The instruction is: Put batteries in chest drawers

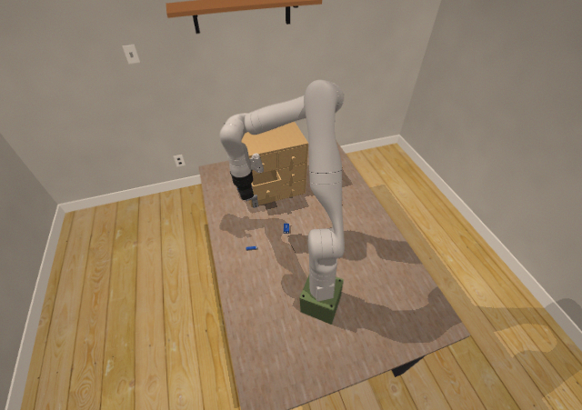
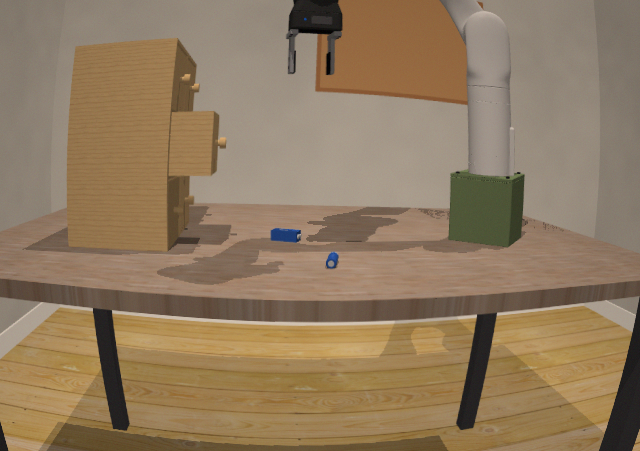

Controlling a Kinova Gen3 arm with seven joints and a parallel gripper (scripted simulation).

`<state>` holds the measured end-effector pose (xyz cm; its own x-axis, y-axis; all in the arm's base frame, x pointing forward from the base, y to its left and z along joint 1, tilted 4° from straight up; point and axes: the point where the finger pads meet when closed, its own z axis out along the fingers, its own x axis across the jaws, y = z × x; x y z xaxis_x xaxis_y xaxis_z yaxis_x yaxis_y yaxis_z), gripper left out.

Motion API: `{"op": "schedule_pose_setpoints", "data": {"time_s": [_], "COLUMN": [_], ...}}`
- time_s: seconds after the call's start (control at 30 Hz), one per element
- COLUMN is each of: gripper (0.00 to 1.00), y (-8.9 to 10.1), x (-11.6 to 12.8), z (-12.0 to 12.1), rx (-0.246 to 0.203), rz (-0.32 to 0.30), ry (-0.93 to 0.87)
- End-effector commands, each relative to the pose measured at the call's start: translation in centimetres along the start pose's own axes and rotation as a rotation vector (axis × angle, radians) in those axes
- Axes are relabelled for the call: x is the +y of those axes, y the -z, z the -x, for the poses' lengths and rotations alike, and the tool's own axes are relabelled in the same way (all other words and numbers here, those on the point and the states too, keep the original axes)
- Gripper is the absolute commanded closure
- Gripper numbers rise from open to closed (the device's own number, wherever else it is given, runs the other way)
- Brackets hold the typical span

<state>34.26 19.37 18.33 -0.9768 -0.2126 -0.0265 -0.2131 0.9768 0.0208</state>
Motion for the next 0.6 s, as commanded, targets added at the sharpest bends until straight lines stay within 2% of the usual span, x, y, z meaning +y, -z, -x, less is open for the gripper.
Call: {"op": "schedule_pose_setpoints", "data": {"time_s": [0.0,0.47,0.57], "gripper": [0.0,0.0,0.0], "y": [-0.3,-0.3,-0.3], "x": [0.9,7.9,8.4], "z": [-0.4,-2.3,-2.5], "rx": [0.012,-0.004,-0.006], "rz": [0.005,0.007,0.007], "ry": [0.038,0.789,0.835]}}
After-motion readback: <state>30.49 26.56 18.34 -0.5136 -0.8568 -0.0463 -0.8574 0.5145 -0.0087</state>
